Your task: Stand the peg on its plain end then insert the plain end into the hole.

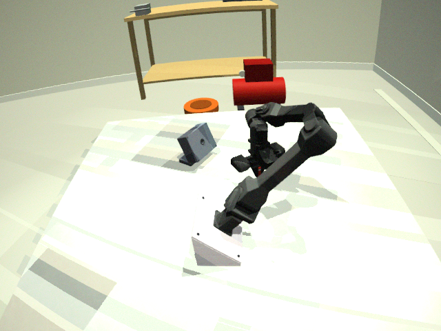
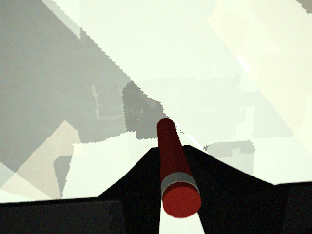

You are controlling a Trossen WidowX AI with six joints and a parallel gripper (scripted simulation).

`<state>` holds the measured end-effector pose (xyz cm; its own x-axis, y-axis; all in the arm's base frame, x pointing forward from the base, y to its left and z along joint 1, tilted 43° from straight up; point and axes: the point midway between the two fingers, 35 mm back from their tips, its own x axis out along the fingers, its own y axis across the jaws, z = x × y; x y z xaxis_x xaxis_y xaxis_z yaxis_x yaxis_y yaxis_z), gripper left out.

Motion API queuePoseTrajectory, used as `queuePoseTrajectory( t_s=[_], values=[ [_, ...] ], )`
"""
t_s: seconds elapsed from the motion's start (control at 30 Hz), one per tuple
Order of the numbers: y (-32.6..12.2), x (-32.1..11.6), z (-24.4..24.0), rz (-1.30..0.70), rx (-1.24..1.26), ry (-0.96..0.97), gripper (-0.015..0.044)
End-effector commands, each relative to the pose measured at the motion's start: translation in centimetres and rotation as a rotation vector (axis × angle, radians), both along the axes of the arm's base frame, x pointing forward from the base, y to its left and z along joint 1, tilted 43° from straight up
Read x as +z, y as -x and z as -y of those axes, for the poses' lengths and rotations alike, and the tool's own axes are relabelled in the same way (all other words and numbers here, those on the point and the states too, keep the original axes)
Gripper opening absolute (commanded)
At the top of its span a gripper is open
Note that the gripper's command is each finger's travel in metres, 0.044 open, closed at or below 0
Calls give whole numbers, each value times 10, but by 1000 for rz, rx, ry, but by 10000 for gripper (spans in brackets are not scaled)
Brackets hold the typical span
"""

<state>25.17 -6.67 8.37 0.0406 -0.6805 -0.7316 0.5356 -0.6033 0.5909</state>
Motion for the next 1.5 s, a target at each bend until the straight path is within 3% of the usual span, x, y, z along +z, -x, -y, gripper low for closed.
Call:
queuePoseTrajectory(
  t_s=[0.0, 0.87, 1.47],
  values=[
    [0, 0, 0, 1, -2, 0, 6],
    [1, 56, -56, -5, 1, 1, 0],
    [-5, 31, -63, 28, -50, -176, 0]
  ],
)
